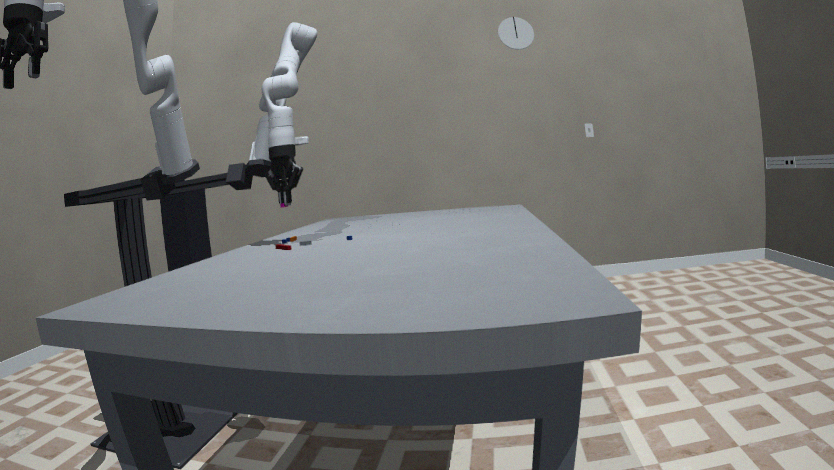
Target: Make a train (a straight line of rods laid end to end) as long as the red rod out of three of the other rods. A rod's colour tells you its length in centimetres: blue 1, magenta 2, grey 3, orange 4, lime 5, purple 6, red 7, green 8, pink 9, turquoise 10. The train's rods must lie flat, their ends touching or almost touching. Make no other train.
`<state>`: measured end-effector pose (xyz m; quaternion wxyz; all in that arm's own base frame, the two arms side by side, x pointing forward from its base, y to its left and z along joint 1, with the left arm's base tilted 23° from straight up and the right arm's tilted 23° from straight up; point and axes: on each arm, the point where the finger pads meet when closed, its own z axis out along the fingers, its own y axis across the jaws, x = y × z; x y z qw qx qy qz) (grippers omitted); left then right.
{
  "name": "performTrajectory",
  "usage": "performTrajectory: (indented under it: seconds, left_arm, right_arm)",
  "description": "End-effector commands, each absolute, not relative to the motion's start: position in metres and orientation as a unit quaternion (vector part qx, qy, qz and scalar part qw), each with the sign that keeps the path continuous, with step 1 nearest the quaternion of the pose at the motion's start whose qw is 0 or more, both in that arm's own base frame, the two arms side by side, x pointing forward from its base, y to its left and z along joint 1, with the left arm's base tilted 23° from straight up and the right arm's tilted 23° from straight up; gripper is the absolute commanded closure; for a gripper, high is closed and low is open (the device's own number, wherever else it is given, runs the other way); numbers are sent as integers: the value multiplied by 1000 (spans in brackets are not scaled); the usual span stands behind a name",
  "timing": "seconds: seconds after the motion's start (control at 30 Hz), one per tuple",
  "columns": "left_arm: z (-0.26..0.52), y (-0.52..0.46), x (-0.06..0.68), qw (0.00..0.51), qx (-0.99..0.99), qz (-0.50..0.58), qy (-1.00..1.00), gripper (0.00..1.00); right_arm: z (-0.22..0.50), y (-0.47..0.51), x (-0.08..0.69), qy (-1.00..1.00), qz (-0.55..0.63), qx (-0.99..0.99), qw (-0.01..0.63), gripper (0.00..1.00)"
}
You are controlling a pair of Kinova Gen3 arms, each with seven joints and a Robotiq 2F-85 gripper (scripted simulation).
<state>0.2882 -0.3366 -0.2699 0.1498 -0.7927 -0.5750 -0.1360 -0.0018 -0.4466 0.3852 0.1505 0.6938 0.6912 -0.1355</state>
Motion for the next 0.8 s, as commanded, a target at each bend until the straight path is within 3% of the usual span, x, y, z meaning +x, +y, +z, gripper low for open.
performTrajectory:
  seconds: [0.0, 0.77]
  left_arm:
    - [-269, -341, 309, 150, -803, -133, -561, 827]
    - [-252, -318, 465, 165, -857, -117, -473, 827]
  right_arm:
    - [386, -447, -2, 691, -136, 694, 151, 2]
    - [386, -447, -2, 691, -136, 694, 151, 2]
